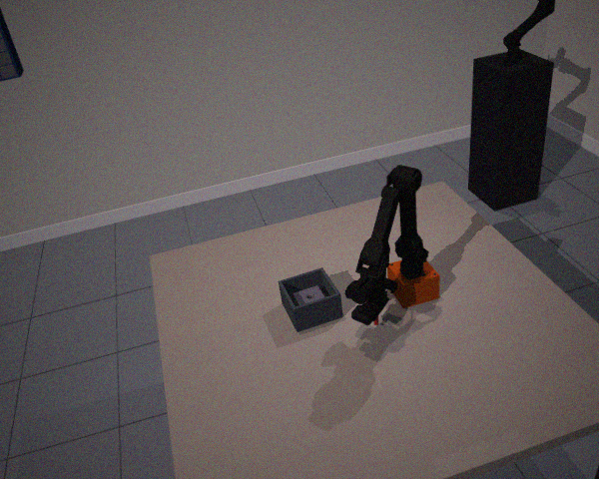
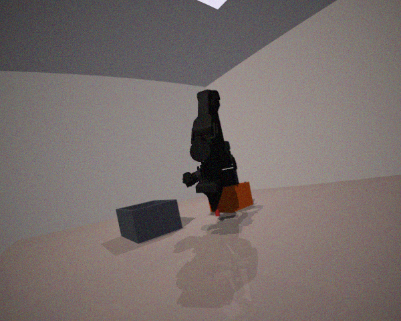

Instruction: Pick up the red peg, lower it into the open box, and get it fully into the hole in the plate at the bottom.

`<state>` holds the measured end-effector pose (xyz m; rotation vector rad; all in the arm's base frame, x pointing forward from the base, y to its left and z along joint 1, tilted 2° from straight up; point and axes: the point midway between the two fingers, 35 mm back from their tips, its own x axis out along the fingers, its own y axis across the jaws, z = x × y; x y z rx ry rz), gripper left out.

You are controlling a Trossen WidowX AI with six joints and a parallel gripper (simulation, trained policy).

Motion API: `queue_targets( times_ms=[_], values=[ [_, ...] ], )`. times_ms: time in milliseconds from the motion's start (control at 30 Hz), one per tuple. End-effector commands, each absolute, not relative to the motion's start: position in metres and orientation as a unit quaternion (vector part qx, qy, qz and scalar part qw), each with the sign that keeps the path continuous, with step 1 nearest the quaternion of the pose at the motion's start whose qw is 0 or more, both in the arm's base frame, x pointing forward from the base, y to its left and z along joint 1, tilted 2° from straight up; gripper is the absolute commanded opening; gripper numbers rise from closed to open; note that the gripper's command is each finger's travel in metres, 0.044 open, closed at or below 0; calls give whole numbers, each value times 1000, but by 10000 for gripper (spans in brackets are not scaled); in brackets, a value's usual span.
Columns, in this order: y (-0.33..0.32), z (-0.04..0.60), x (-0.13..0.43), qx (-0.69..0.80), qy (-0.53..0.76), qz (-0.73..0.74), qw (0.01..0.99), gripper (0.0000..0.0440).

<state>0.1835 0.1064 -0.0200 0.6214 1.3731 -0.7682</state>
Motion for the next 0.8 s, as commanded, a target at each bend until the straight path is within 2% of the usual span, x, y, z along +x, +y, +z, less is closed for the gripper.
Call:
queue_targets(
  times_ms=[0, 767],
  values=[
    [105, -3, 196, 269, 593, -326, 686, 0],
    [70, 83, 262, 242, 536, -302, 750, 0]
  ],
)
